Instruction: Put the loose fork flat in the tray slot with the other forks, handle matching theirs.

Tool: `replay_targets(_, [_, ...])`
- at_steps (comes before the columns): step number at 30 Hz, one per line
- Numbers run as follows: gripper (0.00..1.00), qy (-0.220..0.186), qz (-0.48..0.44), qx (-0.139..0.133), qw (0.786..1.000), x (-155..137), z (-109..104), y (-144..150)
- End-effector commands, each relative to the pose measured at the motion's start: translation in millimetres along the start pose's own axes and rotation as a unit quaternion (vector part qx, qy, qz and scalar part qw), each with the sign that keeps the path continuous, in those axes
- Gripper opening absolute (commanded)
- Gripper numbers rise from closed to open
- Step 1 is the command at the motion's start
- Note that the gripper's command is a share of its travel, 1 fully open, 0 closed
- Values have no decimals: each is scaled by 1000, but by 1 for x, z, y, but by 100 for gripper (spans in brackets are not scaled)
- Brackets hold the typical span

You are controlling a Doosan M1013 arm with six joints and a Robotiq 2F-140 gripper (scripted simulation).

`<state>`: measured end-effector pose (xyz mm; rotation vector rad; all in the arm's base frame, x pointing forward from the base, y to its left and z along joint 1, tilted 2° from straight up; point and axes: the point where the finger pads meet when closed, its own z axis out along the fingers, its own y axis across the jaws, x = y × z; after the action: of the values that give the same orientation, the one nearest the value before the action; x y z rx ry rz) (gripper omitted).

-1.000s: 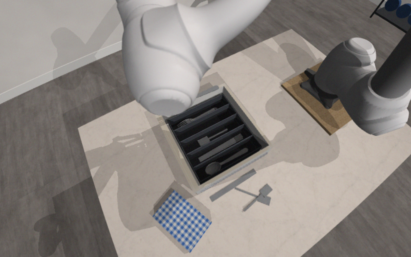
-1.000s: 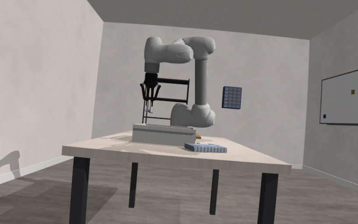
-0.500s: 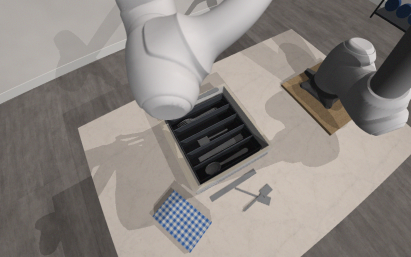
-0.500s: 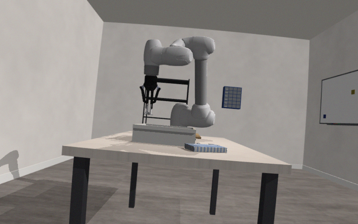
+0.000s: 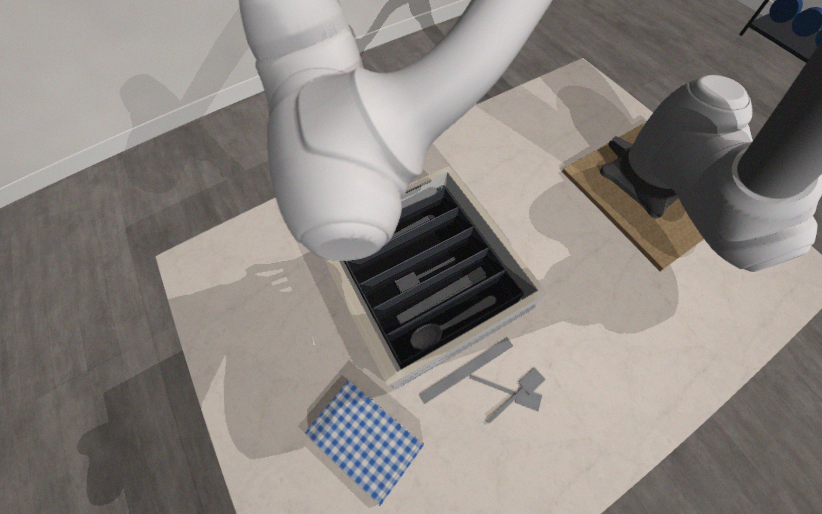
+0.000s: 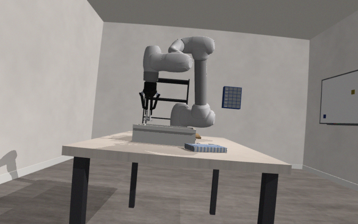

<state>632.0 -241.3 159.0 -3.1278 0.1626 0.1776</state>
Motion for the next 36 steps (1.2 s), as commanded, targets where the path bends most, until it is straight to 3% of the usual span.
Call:
replay_targets(1, [2, 0, 0, 0, 1000, 2, 11, 0])
replay_targets(12, [2, 0, 0, 0, 1000, 8, 48, 0])
replay_targets(26, [2, 0, 0, 0, 1000, 12, 74, 0])
replay_targets(36, [2, 0, 0, 0, 1000, 13, 82, 0])
